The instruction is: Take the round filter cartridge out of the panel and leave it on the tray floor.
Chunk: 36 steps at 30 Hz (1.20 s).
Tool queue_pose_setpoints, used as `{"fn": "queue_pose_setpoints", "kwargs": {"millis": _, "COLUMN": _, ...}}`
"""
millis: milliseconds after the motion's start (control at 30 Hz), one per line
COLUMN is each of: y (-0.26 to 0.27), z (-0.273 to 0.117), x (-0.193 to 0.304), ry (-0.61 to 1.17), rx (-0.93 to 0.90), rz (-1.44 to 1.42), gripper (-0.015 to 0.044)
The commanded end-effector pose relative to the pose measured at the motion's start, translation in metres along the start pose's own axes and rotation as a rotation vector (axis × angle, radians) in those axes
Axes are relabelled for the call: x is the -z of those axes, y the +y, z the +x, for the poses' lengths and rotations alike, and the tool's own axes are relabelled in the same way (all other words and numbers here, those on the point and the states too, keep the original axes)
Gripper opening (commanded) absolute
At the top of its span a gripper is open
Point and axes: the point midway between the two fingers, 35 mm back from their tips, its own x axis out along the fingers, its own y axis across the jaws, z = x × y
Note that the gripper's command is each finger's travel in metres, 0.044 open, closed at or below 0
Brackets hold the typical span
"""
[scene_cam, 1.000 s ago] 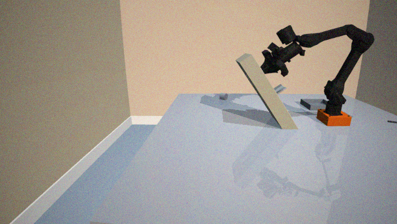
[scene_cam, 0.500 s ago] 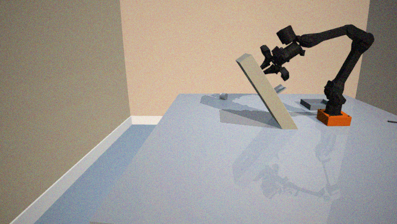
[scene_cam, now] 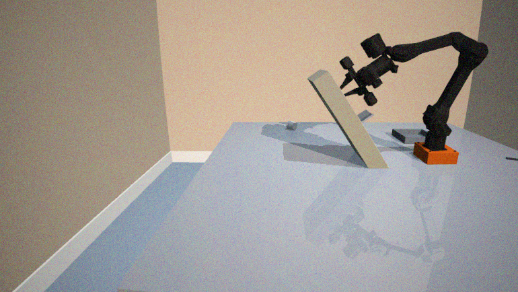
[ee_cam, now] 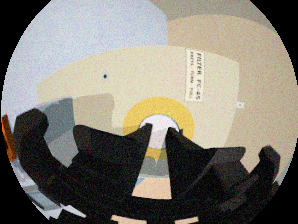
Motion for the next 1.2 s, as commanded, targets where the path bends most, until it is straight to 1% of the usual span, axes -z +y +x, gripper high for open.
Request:
{"fn": "queue_pose_setpoints", "kwargs": {"millis": 0, "y": -0.0018, "z": 0.0061, "x": 0.0018, "ry": 0.009, "rx": 0.007, "rz": -0.131, "gripper": 0.0000}}
{"fn": "queue_pose_setpoints", "kwargs": {"millis": 267, "y": -0.0018, "z": 0.0059, "x": 0.0018, "ry": 0.010, "rx": 0.006, "rz": -0.410, "gripper": 0.0000}}
{"fn": "queue_pose_setpoints", "kwargs": {"millis": 500, "y": -0.0018, "z": 0.0069, "x": 0.0018, "ry": 0.009, "rx": 0.007, "rz": -0.304, "gripper": 0.0000}}
{"fn": "queue_pose_setpoints", "kwargs": {"millis": 1167, "y": -0.0018, "z": 0.0069, "x": 0.0018, "ry": 0.009, "rx": 0.007, "rz": -0.304, "gripper": 0.0000}}
